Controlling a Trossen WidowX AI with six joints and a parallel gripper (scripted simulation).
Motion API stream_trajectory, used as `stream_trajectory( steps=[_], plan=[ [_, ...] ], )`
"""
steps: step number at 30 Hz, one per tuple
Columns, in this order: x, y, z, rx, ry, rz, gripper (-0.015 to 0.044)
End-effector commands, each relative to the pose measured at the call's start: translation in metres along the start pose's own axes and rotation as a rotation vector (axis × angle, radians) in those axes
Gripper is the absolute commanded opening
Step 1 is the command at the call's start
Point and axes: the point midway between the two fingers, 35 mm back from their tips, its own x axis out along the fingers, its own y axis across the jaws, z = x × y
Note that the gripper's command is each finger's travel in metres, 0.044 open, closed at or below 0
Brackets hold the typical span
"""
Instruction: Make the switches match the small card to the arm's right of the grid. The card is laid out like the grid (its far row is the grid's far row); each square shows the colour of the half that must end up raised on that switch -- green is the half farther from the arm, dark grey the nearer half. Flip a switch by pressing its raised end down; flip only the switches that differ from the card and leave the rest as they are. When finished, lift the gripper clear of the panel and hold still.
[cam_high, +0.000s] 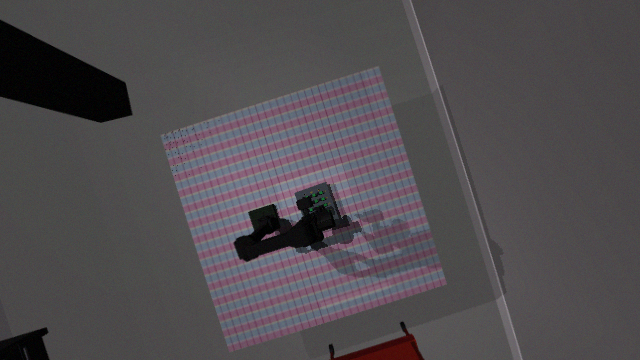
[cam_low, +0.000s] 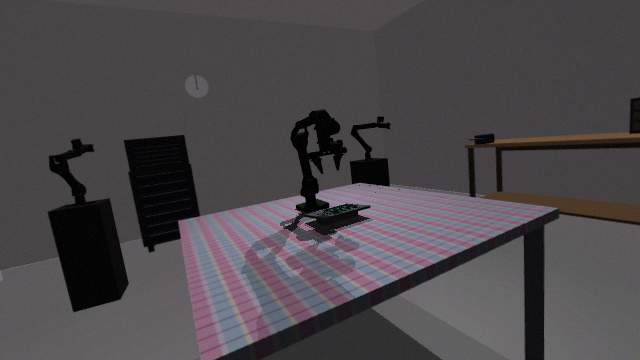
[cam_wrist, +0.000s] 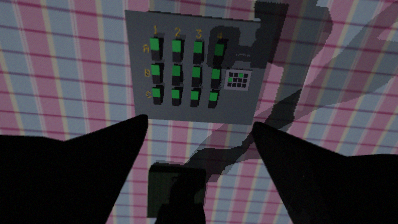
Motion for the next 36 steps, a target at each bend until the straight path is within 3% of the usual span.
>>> stream_trajectory(
  steps=[1,8,15,20,36],
  plan=[
    [0.003,0.002,0.003,0.0,0.0,-0.001,0.0374],
    [0.101,0.072,0.052,-0.013,-0.002,-0.022,0.019],
    [0.103,0.073,0.052,-0.013,-0.002,-0.022,0.0006],
    [0.138,0.072,0.053,-0.013,0.023,-0.023,0.0],
    [0.156,0.072,0.053,-0.013,0.023,-0.023,0.0]
  ],
)
